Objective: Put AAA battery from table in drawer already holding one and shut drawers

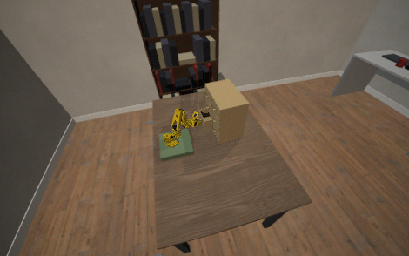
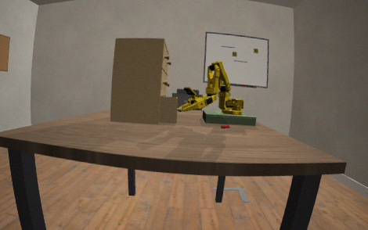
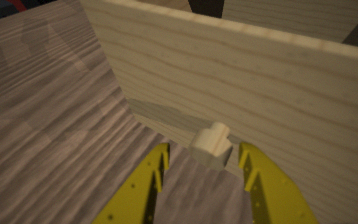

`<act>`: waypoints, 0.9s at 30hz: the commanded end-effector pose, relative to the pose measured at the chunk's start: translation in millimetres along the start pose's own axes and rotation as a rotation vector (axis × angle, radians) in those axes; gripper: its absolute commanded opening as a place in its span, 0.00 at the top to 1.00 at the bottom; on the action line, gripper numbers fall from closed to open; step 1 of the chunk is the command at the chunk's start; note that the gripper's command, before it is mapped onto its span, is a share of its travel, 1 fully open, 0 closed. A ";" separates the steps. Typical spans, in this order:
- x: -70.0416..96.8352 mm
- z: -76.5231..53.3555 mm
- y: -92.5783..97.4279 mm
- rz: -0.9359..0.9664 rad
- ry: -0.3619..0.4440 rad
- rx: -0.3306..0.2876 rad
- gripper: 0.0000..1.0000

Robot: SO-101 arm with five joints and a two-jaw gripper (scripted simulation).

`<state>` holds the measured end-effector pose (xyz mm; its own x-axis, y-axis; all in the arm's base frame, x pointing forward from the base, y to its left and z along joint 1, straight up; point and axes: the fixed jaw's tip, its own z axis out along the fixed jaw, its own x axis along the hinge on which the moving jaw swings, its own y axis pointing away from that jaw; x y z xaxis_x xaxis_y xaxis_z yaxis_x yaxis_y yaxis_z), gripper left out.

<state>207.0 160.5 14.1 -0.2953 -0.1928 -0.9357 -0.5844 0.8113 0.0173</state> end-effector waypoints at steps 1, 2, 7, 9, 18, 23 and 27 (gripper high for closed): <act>-2.9 2.4 -5.2 -0.001 -0.011 0.019 0.79; -2.9 2.4 -5.2 -0.001 -0.011 0.019 0.79; -2.9 2.4 -5.2 -0.001 -0.011 0.019 0.83; -2.9 2.4 -5.2 -0.001 -0.011 0.019 0.84; -2.9 2.4 -5.2 -0.001 -0.011 0.019 0.89; -2.9 2.4 -5.2 -0.001 -0.011 0.019 0.93; -2.9 2.4 -5.2 -0.001 -0.011 0.019 0.96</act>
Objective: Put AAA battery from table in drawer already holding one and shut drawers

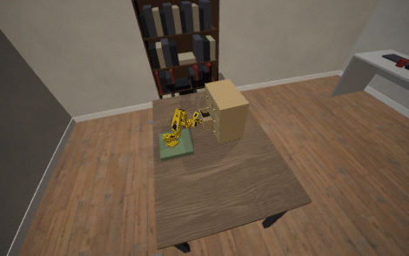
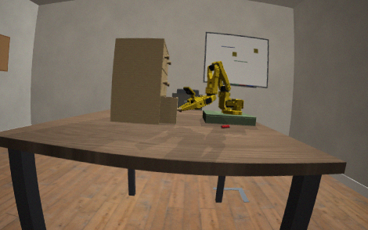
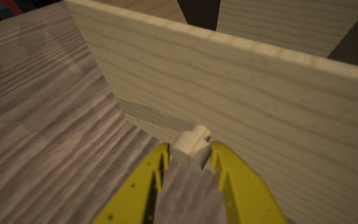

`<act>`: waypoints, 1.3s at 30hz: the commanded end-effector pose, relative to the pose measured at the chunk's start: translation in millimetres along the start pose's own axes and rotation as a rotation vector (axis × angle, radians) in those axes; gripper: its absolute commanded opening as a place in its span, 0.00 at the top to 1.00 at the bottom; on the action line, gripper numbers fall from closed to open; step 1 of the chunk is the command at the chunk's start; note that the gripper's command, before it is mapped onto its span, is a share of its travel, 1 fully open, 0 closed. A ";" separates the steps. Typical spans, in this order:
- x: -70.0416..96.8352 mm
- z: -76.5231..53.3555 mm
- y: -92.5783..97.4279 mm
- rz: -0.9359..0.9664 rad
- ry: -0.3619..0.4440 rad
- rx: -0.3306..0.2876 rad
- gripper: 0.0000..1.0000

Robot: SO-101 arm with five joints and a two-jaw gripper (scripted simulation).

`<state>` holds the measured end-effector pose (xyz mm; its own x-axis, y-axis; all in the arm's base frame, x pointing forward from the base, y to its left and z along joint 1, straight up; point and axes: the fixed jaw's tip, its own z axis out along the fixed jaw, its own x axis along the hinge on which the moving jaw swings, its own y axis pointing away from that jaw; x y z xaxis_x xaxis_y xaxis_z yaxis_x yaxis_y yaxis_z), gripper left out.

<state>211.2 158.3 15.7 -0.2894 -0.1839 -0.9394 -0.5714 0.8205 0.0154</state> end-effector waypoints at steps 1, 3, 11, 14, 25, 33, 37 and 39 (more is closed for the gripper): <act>-0.7 1.0 -0.9 -0.004 -0.001 0.004 0.96; -0.7 1.0 -0.9 -0.004 -0.001 0.004 0.98; -0.7 1.0 -0.9 -0.004 -0.001 0.004 1.00; -0.7 1.0 -0.9 -0.004 -0.001 0.004 1.00; -0.7 1.0 -0.9 -0.004 -0.001 0.004 1.00; -3.4 11.0 -6.3 -0.004 -0.001 0.022 1.00; -5.0 15.8 -9.2 -0.004 -0.002 0.031 1.00; -5.0 15.8 -9.2 -0.004 -0.002 0.031 1.00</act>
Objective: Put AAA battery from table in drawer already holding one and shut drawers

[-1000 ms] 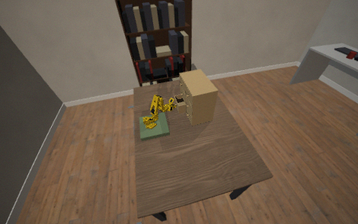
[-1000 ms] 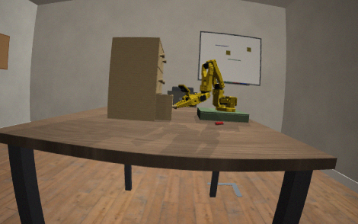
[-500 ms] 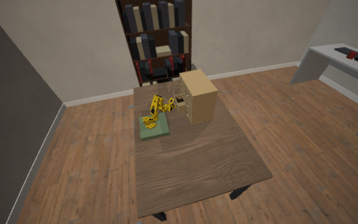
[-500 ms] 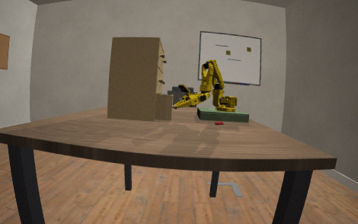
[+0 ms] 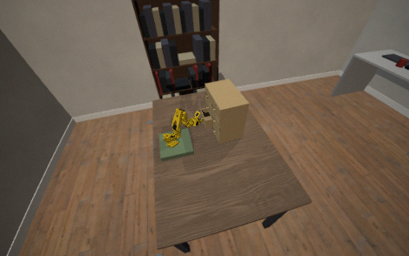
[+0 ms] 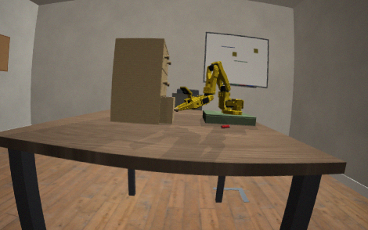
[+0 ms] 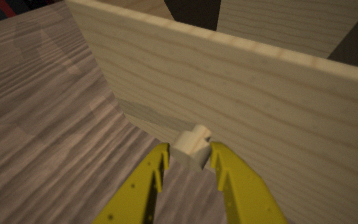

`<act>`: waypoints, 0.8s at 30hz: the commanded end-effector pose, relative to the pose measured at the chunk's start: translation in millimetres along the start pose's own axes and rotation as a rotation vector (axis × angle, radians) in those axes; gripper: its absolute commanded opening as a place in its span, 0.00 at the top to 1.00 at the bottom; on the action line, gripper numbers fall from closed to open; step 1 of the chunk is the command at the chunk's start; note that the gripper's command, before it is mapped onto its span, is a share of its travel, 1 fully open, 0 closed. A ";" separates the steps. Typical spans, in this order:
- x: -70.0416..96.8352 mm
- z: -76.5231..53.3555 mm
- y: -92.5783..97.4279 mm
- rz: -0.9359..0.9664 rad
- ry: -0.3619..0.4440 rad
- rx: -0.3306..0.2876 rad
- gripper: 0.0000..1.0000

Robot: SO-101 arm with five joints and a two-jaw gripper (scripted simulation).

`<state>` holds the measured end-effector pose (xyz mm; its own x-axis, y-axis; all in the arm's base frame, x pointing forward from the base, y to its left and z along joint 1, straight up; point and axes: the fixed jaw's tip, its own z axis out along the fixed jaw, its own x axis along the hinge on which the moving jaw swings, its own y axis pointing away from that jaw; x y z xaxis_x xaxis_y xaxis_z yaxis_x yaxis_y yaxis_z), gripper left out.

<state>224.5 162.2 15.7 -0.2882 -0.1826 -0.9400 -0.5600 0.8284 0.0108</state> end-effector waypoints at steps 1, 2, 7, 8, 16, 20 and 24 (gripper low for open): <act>-0.4 3.5 -4.8 -0.004 0.000 0.017 1.00; -0.4 3.5 -4.8 -0.004 0.000 0.017 1.00; -1.7 7.3 -7.0 -0.001 0.000 0.024 1.00; -2.0 8.2 -7.5 -0.001 0.000 0.025 1.00; -4.5 14.5 -11.5 0.004 0.000 0.038 1.00; -4.5 14.5 -11.5 0.004 0.000 0.038 1.00; -5.6 17.8 -13.5 0.006 0.000 0.044 1.00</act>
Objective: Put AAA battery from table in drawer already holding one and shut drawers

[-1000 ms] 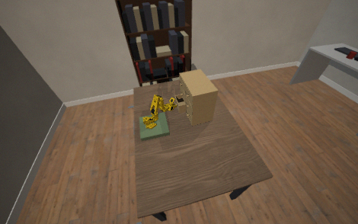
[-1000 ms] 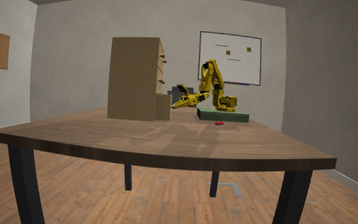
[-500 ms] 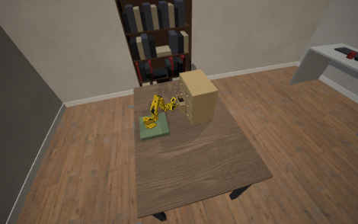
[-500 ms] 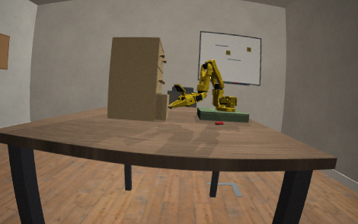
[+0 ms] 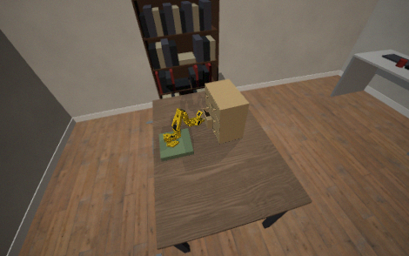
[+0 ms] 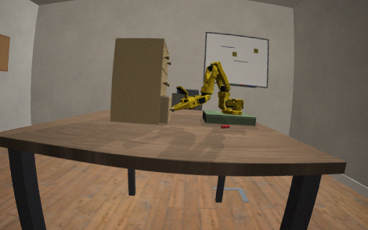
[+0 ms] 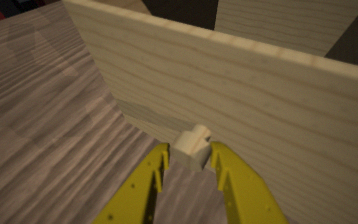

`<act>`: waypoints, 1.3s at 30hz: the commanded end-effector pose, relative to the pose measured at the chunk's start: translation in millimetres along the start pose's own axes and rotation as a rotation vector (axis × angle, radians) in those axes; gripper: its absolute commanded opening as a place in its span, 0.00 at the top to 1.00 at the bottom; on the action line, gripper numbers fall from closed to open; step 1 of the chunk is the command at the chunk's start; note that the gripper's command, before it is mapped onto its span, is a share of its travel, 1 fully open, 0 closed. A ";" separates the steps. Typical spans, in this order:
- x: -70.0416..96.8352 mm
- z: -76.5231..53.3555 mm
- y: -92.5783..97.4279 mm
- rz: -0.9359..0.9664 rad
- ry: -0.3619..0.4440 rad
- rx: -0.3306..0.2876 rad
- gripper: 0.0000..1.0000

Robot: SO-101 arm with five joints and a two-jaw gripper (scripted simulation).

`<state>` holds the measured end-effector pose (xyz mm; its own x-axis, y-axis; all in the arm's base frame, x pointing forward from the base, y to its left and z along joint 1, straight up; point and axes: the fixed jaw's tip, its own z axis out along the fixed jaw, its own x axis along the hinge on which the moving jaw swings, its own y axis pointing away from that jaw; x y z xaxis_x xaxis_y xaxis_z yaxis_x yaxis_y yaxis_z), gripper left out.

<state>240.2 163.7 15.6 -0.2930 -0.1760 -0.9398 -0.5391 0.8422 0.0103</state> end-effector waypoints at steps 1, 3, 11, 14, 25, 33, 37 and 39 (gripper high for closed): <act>-1.2 5.8 -6.2 -0.002 -0.001 0.021 1.00; -1.8 7.5 -7.1 -0.001 -0.001 0.024 1.00; -3.4 11.6 -9.6 0.002 -0.001 0.031 1.00; -3.7 12.4 -10.1 0.002 -0.001 0.033 1.00; -7.1 21.6 -15.4 0.008 -0.001 0.048 1.00; -8.1 24.2 -16.8 0.009 -0.001 0.052 1.00; -9.3 27.6 -18.8 0.011 -0.001 0.057 1.00; -10.0 29.3 -19.8 0.012 -0.001 0.059 1.00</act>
<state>270.0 165.2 15.4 -0.2984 -0.1667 -0.9398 -0.5004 0.8658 0.0053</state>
